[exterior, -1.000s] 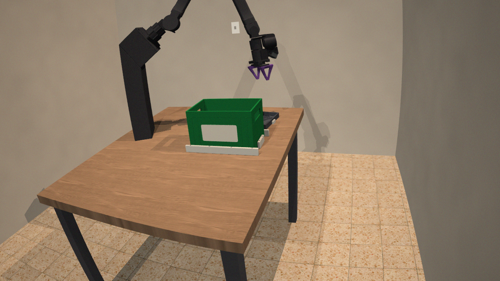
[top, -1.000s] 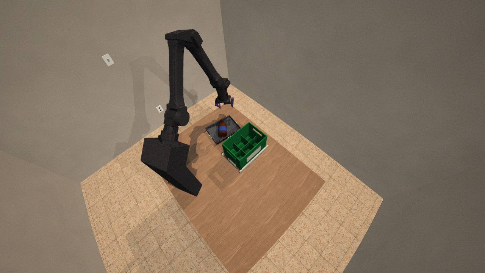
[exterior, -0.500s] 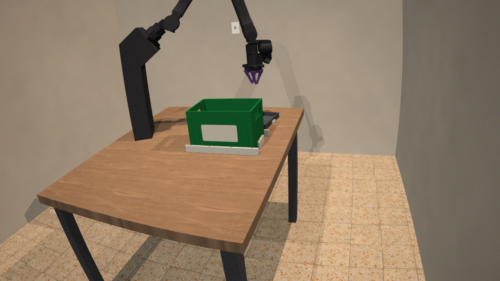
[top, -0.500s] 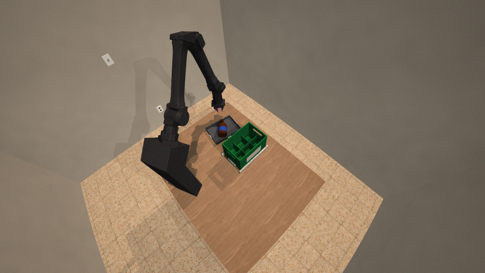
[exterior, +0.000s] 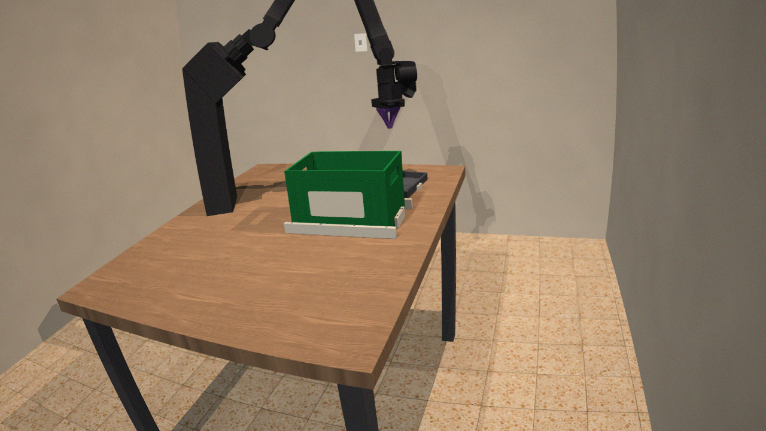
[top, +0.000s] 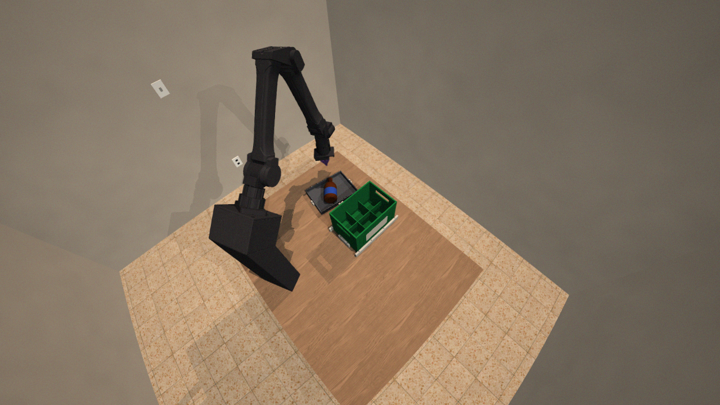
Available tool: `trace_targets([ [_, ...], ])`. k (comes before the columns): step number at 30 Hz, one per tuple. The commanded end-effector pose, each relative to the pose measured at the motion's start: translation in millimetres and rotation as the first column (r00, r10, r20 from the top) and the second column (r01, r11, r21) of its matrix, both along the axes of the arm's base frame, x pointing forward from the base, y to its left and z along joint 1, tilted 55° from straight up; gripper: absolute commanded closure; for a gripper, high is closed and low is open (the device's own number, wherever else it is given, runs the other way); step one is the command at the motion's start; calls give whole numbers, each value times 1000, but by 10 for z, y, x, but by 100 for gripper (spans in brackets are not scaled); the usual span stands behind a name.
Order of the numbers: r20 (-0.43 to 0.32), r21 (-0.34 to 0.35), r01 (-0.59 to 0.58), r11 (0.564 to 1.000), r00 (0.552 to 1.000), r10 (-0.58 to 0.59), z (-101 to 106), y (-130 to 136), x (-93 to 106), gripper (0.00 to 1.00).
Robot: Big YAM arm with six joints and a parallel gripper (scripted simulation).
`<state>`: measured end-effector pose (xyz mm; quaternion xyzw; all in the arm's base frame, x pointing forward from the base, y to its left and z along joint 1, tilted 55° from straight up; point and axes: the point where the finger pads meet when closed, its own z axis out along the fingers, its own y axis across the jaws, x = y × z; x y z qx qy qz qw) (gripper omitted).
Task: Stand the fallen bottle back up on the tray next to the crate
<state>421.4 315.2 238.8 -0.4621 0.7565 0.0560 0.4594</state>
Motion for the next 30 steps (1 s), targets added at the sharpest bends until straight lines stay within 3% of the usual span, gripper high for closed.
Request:
trace_targets([
  [1,-7,-15,-3,1000,1000,3,-84,7,33,100],
  [23,-7,-15,-3,1000,1000,3,-84,7,33,100],
  [24,-7,-15,-3,1000,1000,3,-84,7,33,39],
  [30,-7,-15,-3,1000,1000,2,-84,7,33,39],
])
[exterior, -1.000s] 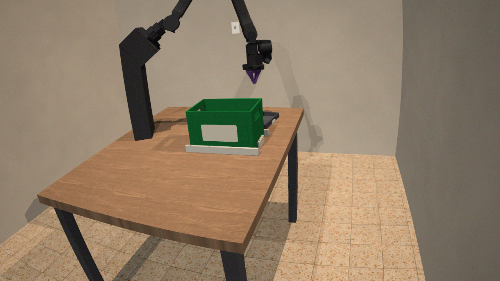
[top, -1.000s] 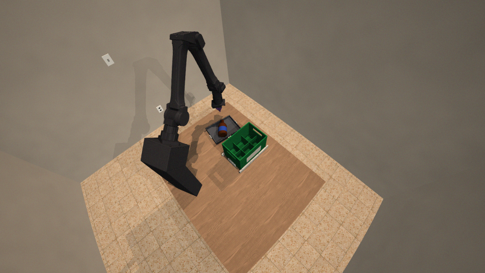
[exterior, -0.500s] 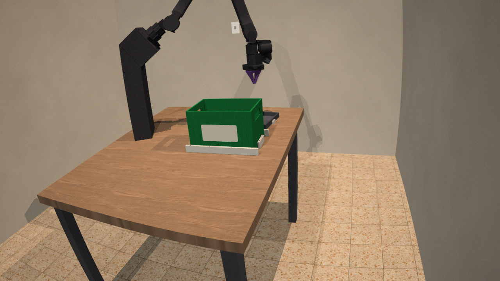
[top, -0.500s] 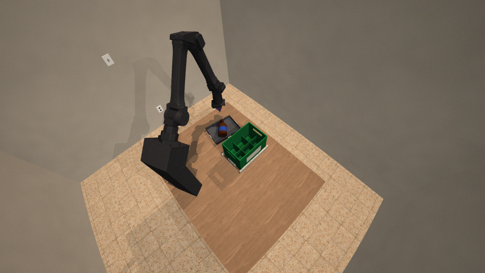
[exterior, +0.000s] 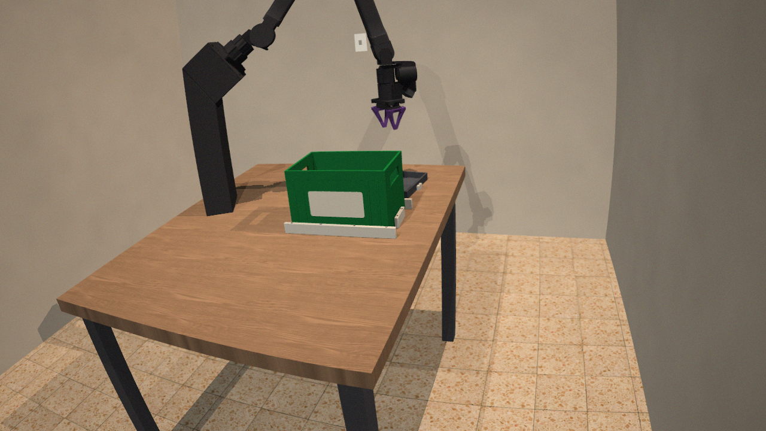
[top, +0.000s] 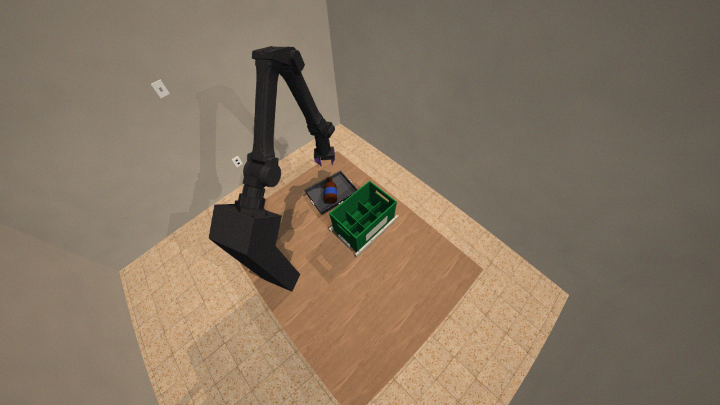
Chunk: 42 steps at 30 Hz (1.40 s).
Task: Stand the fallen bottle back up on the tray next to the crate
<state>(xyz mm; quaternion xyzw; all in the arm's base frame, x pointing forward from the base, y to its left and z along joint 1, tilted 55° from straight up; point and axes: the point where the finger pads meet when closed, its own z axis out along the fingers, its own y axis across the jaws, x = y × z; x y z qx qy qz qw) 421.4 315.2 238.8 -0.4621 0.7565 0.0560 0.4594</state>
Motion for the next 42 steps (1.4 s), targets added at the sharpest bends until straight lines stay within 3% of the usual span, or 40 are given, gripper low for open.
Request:
trace_targets([
  [1,-7,-15,-3,1000,1000,2,-83,7,33,39],
  [30,-6,-14,-3,1000,1000,2,-79,10,36,39],
  [42,16,2,-4,1000,1000,4,-11,96,130,39],
])
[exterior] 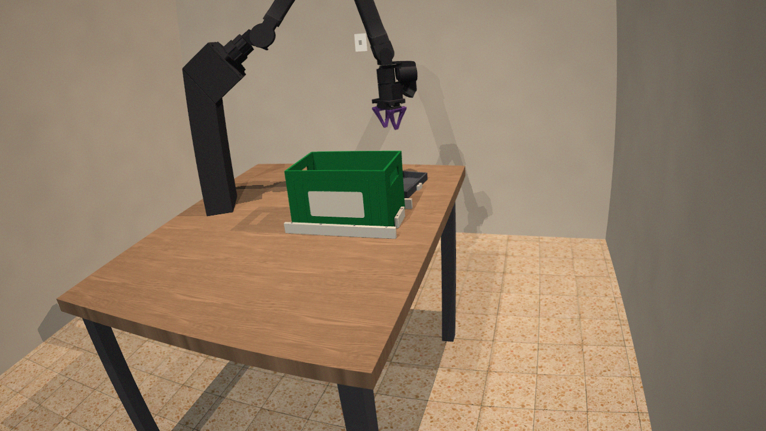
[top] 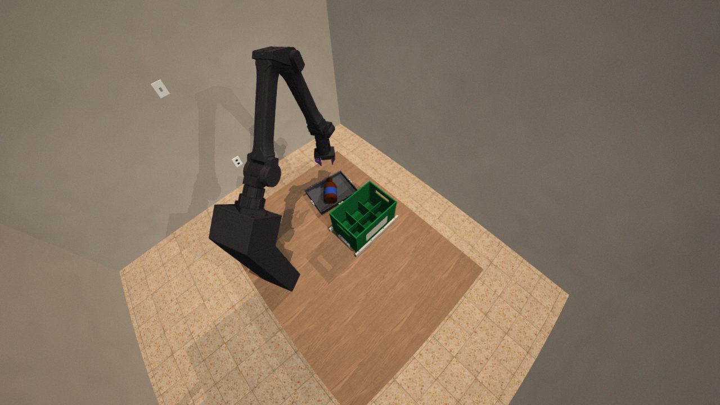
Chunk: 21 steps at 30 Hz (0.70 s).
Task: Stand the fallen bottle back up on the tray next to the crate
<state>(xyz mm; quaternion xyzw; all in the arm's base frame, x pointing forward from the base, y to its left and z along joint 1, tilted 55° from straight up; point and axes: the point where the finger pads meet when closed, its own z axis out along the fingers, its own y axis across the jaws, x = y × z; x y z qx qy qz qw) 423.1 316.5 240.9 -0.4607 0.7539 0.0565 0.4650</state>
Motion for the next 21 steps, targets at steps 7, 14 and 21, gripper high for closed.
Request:
trace_targets([
  [7,3,-5,-6,1000,1000,6,-136,180,198,39],
  [14,1,-5,-6,1000,1000,6,-238,266,291,39],
  [21,-3,-4,-5,1000,1000,5,-398,393,443,39],
])
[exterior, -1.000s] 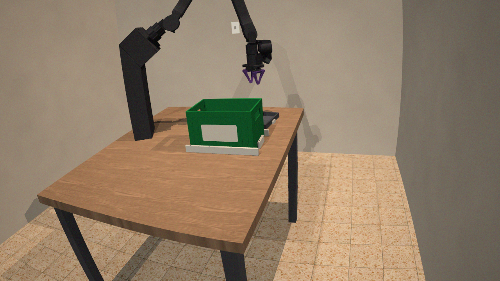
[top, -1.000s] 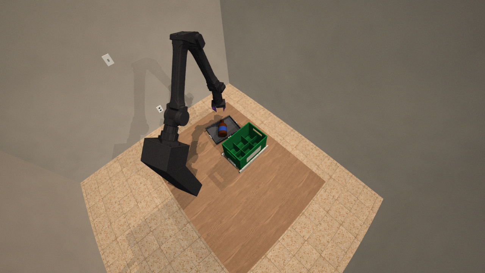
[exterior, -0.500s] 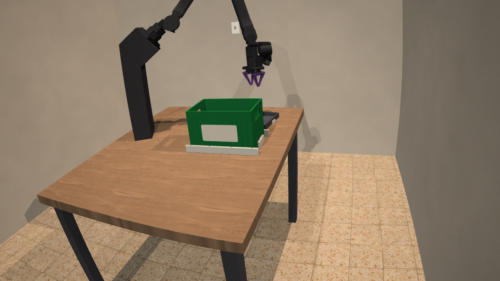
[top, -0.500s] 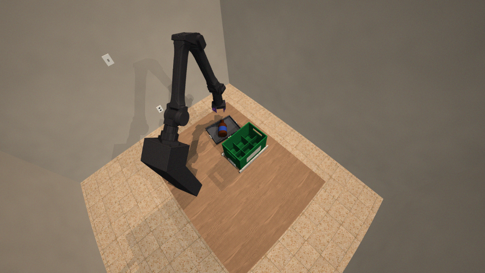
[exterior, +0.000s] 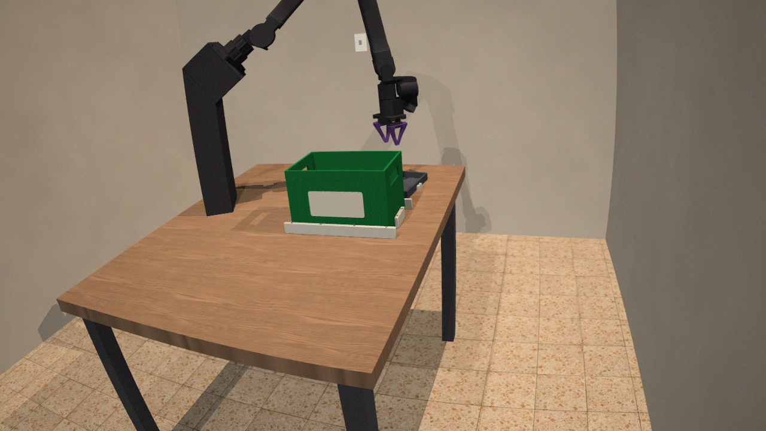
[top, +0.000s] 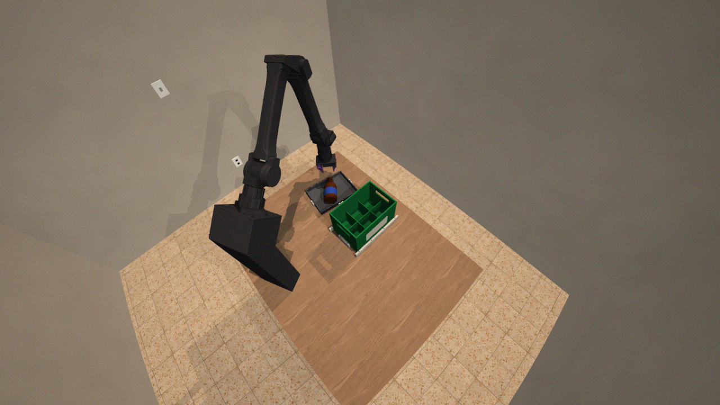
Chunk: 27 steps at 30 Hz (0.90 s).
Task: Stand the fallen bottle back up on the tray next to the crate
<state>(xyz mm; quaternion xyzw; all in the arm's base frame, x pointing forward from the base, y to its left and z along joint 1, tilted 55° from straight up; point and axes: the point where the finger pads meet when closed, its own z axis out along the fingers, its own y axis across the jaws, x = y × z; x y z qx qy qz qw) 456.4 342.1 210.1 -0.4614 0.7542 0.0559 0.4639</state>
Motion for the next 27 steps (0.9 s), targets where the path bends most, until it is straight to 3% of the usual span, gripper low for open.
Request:
trace_targets([
  [1,-2,-1,-3,1000,1000,3,-113,151,135,39],
  [15,-7,0,0,1000,1000,0,-338,323,359,39],
  [27,-9,-1,0,1000,1000,0,-414,381,428,39],
])
